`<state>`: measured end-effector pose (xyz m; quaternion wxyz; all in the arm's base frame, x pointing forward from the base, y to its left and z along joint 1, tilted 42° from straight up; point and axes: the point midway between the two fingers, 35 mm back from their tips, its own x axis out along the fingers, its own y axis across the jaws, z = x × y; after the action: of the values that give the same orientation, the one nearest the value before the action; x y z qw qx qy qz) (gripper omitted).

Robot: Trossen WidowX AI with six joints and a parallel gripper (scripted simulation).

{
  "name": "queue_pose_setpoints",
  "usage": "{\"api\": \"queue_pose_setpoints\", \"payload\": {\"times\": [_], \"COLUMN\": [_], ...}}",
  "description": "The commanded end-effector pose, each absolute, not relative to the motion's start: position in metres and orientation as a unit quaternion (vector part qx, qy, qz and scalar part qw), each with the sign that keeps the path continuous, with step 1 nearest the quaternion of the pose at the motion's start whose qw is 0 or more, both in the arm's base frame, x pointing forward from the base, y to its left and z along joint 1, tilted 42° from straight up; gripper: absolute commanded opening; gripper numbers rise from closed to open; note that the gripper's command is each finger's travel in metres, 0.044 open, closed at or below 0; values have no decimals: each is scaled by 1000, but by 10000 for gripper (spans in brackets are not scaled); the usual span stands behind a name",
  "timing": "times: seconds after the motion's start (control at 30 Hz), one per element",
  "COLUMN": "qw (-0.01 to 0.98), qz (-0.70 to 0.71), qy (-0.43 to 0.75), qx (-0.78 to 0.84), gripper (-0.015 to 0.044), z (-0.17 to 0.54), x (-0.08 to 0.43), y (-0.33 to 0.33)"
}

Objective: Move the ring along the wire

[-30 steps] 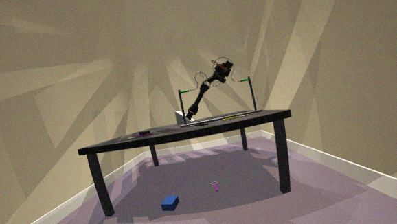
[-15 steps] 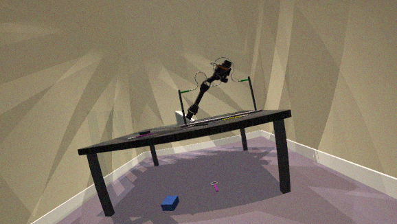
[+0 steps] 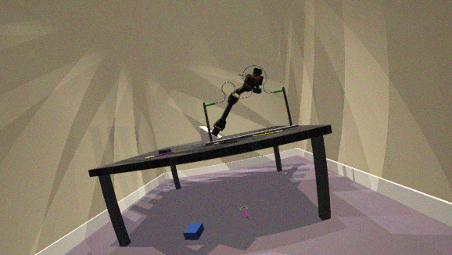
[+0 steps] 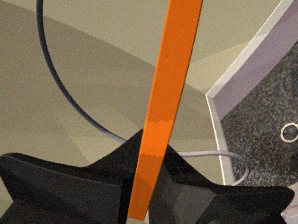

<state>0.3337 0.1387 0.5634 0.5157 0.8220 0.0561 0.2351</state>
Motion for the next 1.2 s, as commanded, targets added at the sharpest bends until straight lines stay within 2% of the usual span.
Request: {"api": "queue_pose_setpoints", "payload": {"times": [0.0, 0.3, 1.17], "qw": [502, 434, 287], "qz": [242, 303, 309], "qy": [59, 86, 54], "qx": [828, 844, 905], "gripper": [-150, -150, -150], "z": [562, 561, 570], "x": [332, 316, 316], "y": [137, 128, 119]}}
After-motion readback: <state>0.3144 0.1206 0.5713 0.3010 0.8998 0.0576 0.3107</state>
